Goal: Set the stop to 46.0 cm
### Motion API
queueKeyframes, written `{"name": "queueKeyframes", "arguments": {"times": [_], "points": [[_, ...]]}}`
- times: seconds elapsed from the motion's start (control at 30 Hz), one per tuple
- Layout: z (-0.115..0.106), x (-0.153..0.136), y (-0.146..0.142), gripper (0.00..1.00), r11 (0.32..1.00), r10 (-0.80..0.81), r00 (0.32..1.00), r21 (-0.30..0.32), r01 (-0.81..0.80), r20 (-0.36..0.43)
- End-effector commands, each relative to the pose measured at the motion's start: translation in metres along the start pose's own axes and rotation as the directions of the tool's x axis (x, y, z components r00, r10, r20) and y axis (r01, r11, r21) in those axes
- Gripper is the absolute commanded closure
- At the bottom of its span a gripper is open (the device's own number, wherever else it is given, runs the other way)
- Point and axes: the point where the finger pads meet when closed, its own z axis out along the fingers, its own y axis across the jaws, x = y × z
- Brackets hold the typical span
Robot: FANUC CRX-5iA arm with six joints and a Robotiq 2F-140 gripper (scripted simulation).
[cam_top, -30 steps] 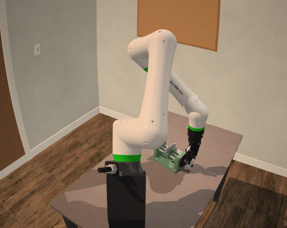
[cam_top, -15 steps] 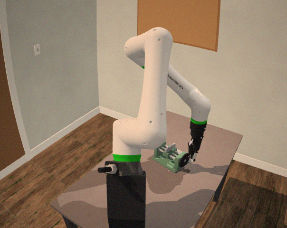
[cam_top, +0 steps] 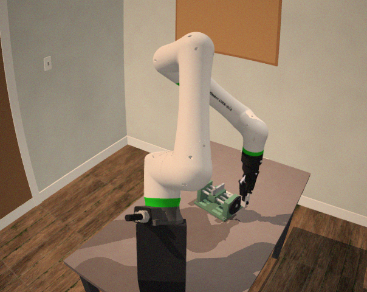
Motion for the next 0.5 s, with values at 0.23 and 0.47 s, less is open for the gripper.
{"name": "queueKeyframes", "arguments": {"times": [0.23,0.47], "points": [[-0.006,0.0,0.017,0.96,1.0,0.0,1.0,0.0,0.0,0.0],[-0.003,0.0,0.032,0.96,1.0,0.0,1.0,0.0,0.0,0.0]]}}
